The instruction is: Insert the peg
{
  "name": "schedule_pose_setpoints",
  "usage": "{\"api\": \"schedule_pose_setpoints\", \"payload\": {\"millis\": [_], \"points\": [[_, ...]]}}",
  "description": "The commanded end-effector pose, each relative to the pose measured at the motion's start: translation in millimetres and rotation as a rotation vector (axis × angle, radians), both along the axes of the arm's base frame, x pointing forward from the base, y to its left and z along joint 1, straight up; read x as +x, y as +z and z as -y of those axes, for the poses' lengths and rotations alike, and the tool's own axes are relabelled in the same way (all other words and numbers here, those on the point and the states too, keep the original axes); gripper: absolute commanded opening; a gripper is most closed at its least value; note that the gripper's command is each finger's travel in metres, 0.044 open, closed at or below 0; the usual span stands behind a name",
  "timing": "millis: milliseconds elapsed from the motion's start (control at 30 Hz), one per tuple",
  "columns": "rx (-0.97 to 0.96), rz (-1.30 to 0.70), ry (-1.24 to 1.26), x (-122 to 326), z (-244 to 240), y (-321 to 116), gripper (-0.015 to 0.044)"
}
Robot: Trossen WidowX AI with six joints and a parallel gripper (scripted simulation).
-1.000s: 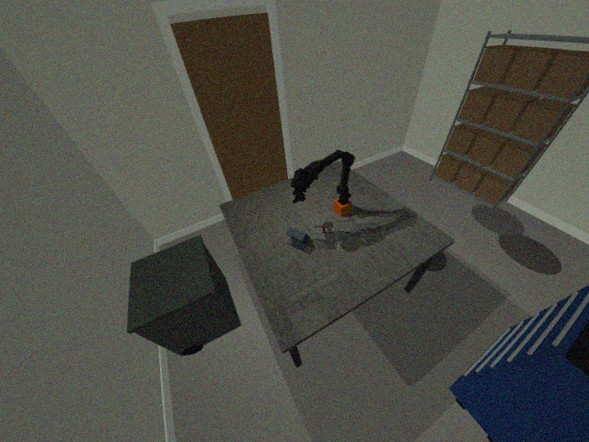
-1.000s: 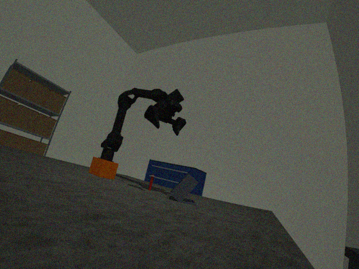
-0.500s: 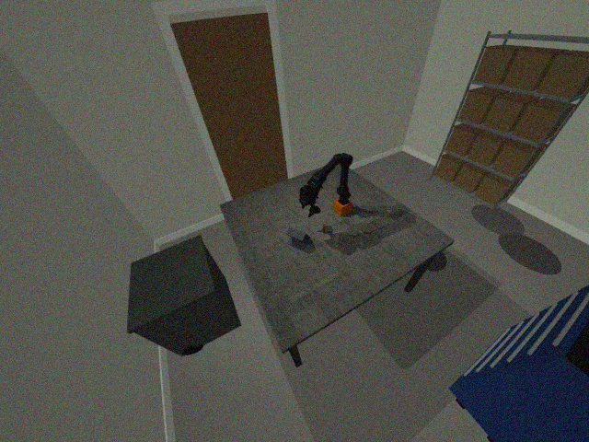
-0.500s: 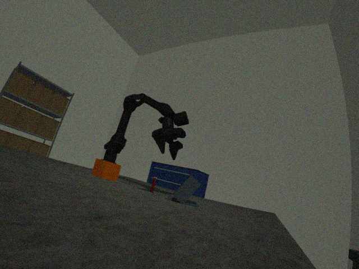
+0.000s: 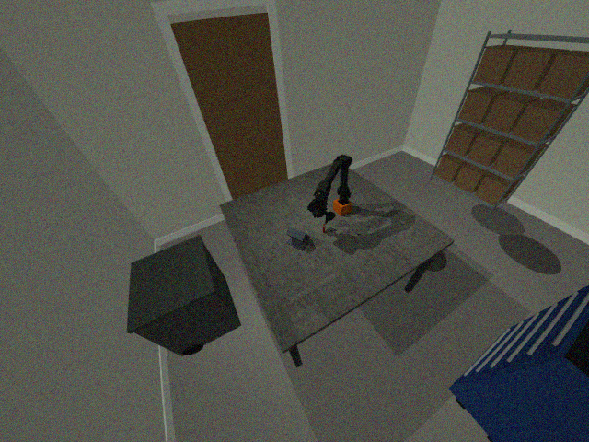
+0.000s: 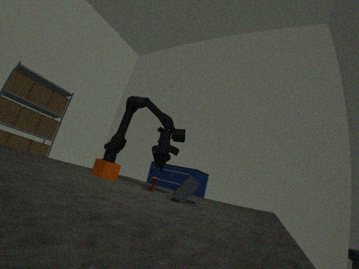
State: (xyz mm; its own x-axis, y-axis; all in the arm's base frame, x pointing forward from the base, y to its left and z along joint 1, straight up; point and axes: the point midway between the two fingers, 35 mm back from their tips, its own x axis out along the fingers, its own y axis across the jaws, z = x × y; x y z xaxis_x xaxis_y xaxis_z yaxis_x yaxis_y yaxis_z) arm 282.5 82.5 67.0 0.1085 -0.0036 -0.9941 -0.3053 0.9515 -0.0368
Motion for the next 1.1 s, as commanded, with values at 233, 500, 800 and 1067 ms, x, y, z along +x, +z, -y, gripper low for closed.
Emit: {"api": "schedule_pose_setpoints", "payload": {"millis": [233, 500, 800, 1067], "points": [[0.003, -0.088, 0.111, -17, -15, -16, 0.0440], [0.003, -0.088, 0.111, -16, -15, -25, 0.0440], [0.003, -0.088, 0.111, -15, -16, -40, 0.0440], [0.003, -0.088, 0.111, -15, -16, -53, 0.0440]]}}
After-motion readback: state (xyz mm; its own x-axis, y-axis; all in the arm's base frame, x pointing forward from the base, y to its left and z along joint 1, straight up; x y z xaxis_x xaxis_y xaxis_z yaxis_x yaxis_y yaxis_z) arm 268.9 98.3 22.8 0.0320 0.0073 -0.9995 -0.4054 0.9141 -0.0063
